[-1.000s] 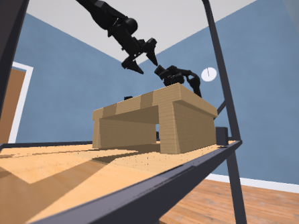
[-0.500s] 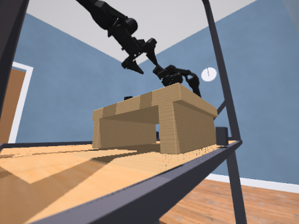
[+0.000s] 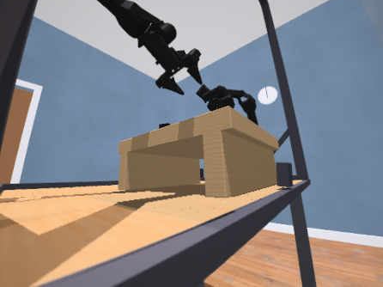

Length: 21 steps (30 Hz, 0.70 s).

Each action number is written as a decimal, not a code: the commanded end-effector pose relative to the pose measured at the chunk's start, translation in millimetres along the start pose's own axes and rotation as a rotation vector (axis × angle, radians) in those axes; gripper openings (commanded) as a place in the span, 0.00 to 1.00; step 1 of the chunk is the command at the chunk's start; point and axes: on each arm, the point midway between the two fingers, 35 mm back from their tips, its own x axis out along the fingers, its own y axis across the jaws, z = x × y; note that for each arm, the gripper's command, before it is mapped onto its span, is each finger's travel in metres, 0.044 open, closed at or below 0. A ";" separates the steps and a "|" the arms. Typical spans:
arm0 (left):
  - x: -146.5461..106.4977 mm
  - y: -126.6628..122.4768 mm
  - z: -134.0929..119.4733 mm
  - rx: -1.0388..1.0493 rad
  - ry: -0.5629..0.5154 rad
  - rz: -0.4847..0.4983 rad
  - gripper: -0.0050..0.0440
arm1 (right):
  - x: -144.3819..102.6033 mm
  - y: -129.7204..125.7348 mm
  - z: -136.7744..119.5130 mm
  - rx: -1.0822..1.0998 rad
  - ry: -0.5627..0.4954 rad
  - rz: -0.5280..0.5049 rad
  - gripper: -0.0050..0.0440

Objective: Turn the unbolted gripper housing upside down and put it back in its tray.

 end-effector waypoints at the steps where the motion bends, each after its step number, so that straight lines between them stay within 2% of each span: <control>1: -7.9 0.4 12.5 -0.003 -0.034 0.003 1.00 | -9.5 -1.0 4.8 -0.034 0.007 -0.059 0.34; 21: -7.9 0.4 12.5 -0.003 -0.034 0.003 1.00 | -9.9 14.7 5.3 -0.109 0.010 -0.210 0.34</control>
